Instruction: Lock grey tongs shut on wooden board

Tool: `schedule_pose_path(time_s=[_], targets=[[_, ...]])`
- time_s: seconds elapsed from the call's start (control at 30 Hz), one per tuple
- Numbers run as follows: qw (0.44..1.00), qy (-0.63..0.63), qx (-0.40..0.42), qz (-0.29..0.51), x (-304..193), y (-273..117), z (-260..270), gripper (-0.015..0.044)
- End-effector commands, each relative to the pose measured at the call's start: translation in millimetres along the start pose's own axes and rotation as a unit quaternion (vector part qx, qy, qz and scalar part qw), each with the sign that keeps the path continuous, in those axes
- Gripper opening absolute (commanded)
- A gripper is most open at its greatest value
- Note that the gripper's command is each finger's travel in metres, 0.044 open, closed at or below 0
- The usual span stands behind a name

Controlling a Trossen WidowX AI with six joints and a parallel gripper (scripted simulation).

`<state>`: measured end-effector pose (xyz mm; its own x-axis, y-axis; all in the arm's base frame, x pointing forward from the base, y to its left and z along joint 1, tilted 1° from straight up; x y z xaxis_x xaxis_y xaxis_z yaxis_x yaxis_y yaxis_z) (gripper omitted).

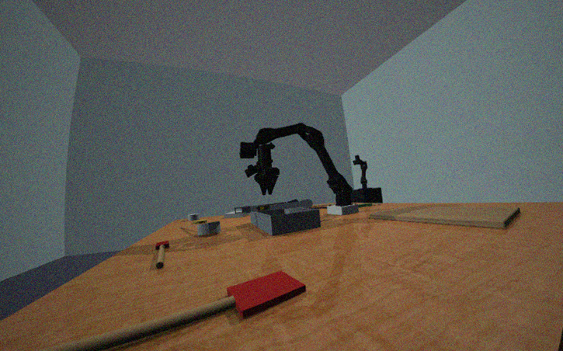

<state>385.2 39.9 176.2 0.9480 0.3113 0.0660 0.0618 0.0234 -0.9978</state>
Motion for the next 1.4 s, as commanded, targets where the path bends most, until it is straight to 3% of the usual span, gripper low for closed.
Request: schedule_pose_path(time_s=[0.0,1.37], targets=[[1.0,0.001,-0.001,0.005,-1,8,0,0.044],[1.0,0.001,-0.001,0.005,-2,76,-1,0.044]])
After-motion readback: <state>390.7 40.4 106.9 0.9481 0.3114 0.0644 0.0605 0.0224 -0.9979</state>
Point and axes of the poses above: the point midway between the two fingers, 35 mm back from their tips, its own y axis out along the fingers, its own z axis across the jaws, x = y × z, the point moved 4 cm from there along -y, back along the fingers, and after that the axes turned 11 degrees about -y, right-handed, at the moved point
